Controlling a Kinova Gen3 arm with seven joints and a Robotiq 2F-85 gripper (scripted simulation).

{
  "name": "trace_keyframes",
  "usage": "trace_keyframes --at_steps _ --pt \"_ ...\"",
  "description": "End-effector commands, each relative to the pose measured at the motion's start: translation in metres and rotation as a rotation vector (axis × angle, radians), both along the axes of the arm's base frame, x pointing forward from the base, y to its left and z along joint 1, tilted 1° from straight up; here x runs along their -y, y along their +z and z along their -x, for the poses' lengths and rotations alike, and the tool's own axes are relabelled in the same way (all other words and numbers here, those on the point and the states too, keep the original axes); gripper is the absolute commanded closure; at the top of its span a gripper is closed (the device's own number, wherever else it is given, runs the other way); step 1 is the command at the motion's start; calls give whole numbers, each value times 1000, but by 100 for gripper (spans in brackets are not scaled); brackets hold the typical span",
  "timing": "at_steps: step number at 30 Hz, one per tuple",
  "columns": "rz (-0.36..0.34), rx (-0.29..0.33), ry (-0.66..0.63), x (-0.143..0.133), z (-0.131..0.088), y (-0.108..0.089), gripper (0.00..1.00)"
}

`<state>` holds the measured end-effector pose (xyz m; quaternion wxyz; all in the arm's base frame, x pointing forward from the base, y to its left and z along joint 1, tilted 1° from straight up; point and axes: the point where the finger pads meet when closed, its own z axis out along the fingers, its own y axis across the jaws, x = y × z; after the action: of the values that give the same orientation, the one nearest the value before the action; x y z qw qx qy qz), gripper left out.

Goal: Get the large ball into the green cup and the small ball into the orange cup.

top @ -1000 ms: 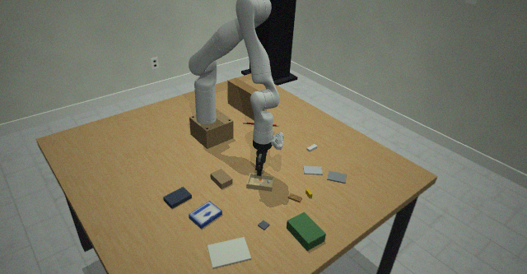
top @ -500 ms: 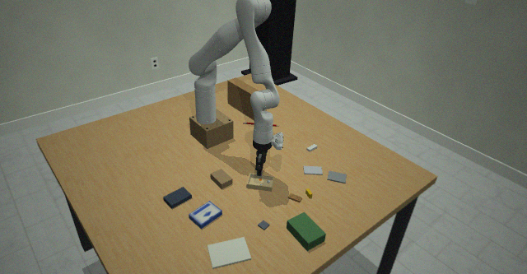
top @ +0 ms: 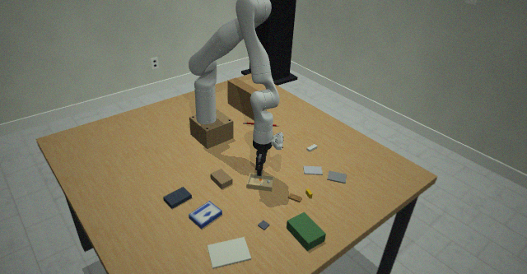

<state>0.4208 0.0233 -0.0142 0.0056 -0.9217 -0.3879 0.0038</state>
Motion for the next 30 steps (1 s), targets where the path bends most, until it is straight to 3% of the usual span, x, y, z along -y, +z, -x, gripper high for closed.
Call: trace_keyframes --at_steps 1,30 --pt "0 2 0 0 -1 1 0" --pt "0 2 0 0 -1 1 5"
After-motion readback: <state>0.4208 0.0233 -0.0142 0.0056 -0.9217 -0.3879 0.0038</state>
